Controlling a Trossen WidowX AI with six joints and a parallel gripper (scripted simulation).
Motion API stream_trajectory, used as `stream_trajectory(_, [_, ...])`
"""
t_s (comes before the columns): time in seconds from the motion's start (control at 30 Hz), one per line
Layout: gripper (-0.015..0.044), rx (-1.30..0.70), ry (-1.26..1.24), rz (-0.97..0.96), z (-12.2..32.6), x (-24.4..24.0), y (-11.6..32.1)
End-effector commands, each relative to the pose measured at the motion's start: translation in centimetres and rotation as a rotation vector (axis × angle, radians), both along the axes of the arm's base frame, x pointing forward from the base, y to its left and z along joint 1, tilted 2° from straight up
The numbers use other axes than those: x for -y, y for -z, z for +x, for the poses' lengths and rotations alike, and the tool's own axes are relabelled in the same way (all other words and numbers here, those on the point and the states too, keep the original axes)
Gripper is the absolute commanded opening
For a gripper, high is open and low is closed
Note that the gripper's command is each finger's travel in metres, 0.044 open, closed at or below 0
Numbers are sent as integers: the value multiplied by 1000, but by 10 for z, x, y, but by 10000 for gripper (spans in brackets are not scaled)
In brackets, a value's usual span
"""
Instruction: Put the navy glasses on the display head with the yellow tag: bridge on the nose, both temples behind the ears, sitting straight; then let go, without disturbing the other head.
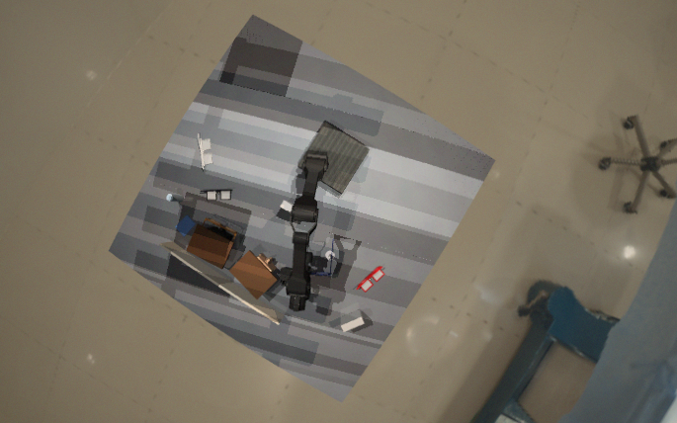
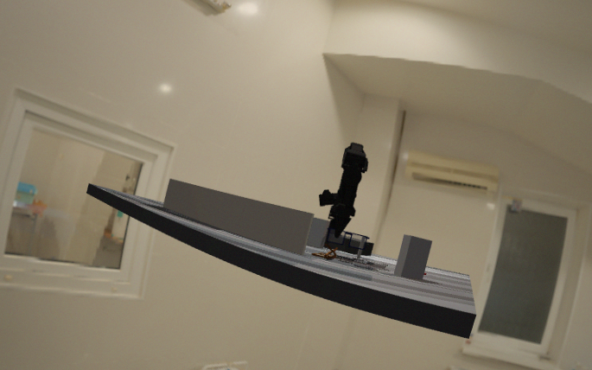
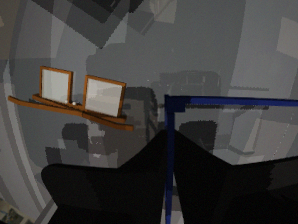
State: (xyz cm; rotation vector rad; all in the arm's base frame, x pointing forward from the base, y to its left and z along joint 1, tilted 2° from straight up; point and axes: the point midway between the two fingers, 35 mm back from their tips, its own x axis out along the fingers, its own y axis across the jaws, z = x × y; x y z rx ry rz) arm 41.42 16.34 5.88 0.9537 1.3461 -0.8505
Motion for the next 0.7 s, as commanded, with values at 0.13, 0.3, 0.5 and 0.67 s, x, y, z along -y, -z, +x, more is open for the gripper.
stream_trajectory(0.13, [0,3,-4,-1,1,-1,-1])
stream_trajectory(0.3, [0,3,-4,-1,1,-1,-1])
stream_trajectory(0.5, [0,3,-4,0,0,-3,-1])
stream_trajectory(0.67, [0,3,-4,0,-2,-8,-1])
